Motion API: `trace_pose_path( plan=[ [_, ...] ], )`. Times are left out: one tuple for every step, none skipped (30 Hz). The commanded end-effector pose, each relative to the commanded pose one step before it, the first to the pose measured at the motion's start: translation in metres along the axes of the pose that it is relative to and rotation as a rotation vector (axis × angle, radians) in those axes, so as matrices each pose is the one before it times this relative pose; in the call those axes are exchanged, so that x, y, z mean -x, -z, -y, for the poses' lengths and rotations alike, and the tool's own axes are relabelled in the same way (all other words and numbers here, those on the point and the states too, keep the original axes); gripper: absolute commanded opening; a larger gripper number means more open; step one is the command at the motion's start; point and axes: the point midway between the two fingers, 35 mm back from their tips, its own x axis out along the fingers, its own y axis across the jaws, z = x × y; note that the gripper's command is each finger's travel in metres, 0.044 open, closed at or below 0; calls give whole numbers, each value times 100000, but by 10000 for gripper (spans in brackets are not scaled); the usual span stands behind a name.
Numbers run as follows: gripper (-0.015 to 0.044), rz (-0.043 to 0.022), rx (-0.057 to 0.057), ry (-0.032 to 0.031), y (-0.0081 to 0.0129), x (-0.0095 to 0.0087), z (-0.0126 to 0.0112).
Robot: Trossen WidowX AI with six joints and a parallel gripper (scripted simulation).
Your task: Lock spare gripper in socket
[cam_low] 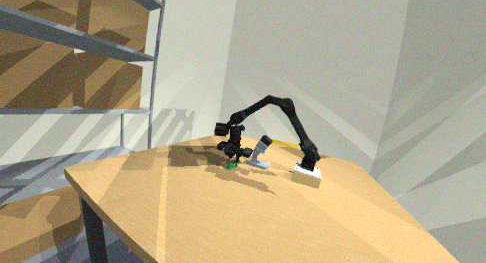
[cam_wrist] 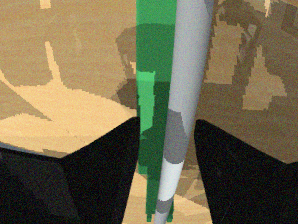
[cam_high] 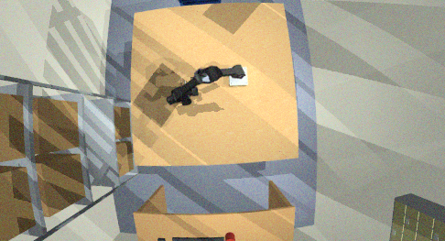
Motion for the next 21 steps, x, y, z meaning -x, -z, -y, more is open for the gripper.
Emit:
trace_pose_path(
  plan=[
    [75, -664, 518, -327, 49, -219, -33],
    [49, 0, 0, 0, 0, 0, 0],
    [23, 0, 0, 0, 0, 0, 0],
    [16, 0, 0, 0, 0, 0, 0],
    [9, 0, 0, 0, 0, 0, 0],
    [3, 0, 0, 0, 0, 0, 0],
    [0, 0, 0, 0, 0, 0, 0],
    [0, 0, 0, 1, -3, 1, 8],
    [0, 0, 0, 1, -3, 1, 8],
    [0, 0, 0, 0, 0, 0, 0],
    [0, 0, 0, 0, 0, 0, 0],
    [0, 0, 0, 0, 0, 0, 0],
    [0, 0, 0, 1, 14, 58, 6],
    [0, 0, 0, 1, 28, 118, 12],
    [0, 0, 0, 2, 40, 170, 16],
    [0, 1, -1, 2, 54, 224, 20],
    [0, 1, -1, 3, 68, 279, 23],
    [0, 1, -1, 3, 81, 330, 24],
    [0, 1, -1, 3, 88, 355, 22],
    [0, 0, -1, 2, 91, 359, 18],
    [0, 0, -1, 2, 92, 360, 14]
  ],
)
